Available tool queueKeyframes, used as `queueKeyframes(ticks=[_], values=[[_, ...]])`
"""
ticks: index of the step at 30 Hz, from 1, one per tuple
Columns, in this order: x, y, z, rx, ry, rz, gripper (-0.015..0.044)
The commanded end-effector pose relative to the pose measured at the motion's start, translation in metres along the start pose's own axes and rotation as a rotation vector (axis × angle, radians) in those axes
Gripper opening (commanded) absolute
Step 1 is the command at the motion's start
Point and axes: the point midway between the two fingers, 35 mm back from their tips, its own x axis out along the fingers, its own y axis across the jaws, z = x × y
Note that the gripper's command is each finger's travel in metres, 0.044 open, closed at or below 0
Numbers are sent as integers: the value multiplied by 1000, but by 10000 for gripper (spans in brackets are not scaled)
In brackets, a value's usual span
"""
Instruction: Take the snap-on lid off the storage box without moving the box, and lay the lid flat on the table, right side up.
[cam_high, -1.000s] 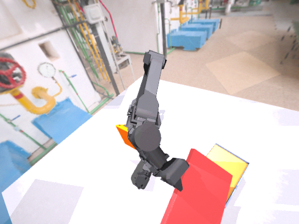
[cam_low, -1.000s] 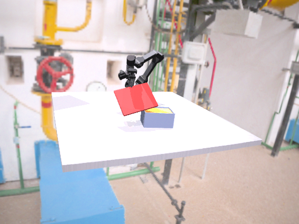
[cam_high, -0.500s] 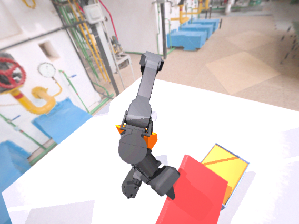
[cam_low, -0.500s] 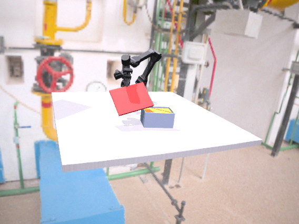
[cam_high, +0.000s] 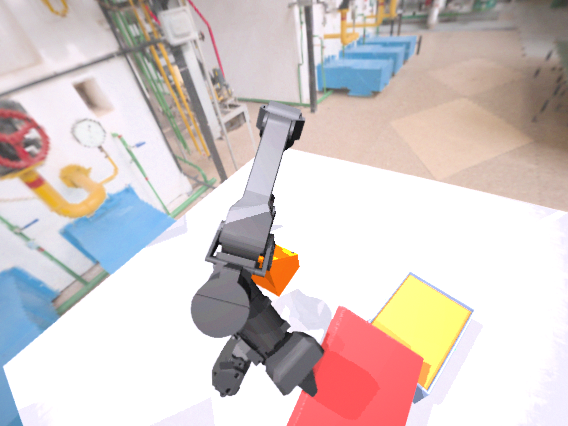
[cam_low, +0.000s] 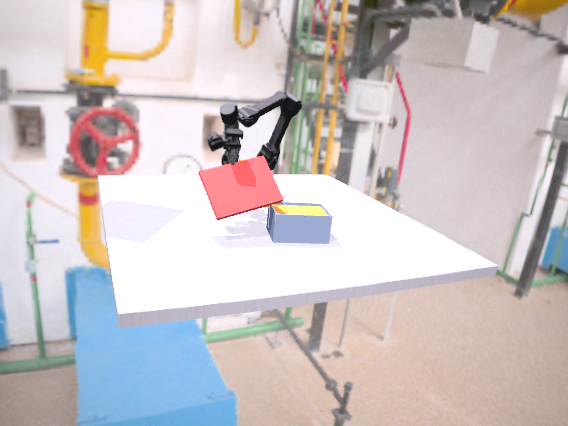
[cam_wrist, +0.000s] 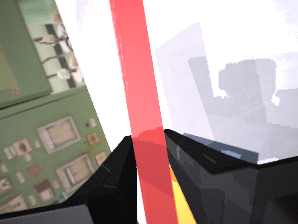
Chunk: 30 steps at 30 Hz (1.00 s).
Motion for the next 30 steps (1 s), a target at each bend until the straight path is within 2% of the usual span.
queueKeyframes(ticks=[1,30], values=[[-2,3,10,-3,3,9,0],[-6,1,68,-7,-1,10,0]])
